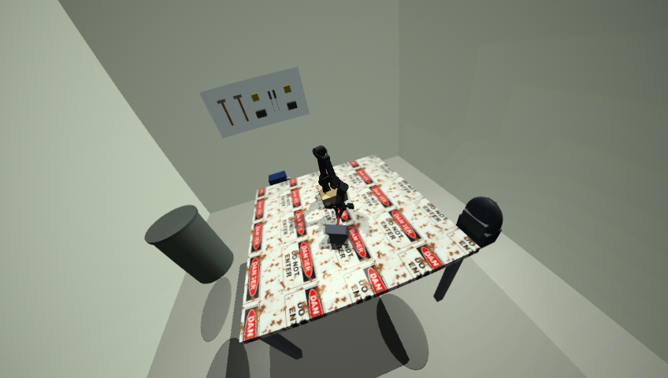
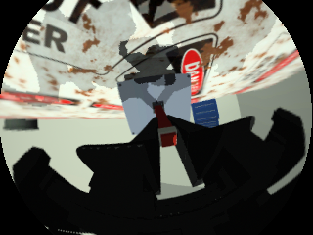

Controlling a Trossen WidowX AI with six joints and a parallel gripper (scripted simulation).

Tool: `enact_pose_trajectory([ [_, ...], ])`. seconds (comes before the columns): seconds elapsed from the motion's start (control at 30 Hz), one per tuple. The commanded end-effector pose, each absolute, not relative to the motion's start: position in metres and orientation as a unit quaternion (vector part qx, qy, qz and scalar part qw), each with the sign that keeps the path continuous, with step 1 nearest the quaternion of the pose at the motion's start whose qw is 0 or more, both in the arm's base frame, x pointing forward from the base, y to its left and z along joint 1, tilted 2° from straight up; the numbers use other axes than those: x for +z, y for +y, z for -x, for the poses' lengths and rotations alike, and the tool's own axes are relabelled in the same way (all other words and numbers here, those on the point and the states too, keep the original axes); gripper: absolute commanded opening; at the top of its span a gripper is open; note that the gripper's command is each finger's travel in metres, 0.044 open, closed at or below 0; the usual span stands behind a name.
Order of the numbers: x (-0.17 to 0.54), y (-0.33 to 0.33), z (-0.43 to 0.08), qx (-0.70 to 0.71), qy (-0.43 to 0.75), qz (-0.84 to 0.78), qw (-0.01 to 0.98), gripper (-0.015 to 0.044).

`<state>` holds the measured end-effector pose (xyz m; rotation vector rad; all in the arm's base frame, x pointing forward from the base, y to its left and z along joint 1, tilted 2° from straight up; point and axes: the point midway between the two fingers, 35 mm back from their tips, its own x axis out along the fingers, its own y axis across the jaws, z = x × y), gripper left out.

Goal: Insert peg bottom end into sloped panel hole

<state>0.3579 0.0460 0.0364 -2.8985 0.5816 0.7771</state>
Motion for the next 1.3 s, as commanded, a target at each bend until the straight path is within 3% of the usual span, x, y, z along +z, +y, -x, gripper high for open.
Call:
enact_pose_trajectory([
  [0.0,0.036,0.047,-0.36,0.254,0.189,0.948,0.042,0.0],
  [1.27,0.025,0.041,-0.377,0.253,0.19,0.948,0.042,0.0],
])
